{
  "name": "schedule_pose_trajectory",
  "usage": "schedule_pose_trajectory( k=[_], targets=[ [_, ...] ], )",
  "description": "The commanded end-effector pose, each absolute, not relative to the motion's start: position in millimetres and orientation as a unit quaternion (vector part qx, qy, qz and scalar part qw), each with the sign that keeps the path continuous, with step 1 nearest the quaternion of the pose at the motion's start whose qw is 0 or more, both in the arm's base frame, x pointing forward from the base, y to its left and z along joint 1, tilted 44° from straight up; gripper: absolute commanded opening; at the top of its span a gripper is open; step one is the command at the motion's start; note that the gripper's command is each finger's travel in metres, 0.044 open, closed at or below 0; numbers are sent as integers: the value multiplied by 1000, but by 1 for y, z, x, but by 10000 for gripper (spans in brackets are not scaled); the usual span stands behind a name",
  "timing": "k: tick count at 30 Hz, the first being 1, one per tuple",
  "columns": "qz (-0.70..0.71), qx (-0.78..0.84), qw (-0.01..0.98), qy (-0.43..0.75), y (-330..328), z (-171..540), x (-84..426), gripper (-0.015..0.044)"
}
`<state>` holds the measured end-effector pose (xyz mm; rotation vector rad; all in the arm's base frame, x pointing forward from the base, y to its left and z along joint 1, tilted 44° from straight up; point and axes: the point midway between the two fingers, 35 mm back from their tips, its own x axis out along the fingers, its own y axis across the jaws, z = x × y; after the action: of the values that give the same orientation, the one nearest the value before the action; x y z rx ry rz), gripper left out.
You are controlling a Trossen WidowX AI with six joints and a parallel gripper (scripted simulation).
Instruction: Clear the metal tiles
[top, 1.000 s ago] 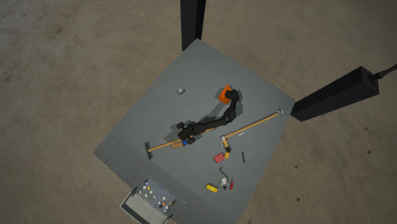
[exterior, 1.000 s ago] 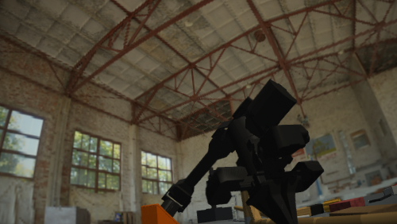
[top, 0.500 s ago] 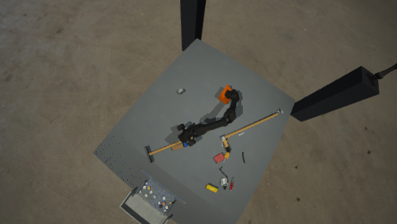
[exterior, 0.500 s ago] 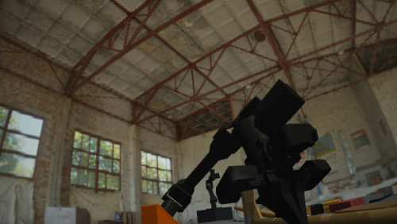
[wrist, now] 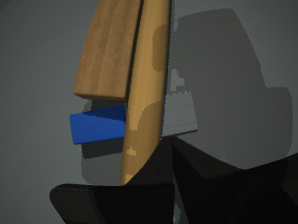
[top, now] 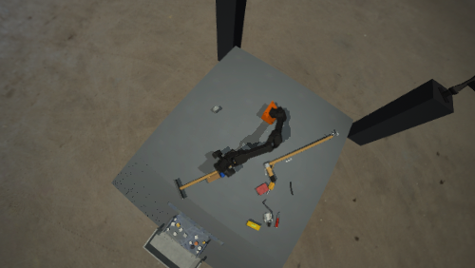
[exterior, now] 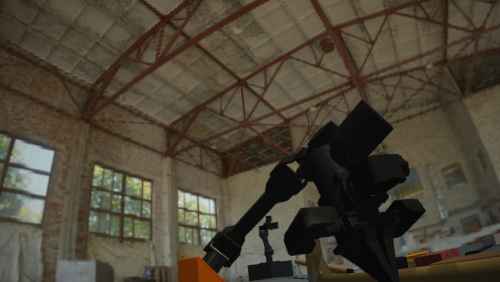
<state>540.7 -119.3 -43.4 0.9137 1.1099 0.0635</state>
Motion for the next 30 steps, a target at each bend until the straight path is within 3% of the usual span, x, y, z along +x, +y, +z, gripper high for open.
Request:
schedule_pose_trajectory(
  k=[1, 30],
  targets=[
    [34, 416, 754, 508, -111, -40, 546, 0],
    [32, 409, 762, 501, -172, 16, 539, 0]
  ],
)
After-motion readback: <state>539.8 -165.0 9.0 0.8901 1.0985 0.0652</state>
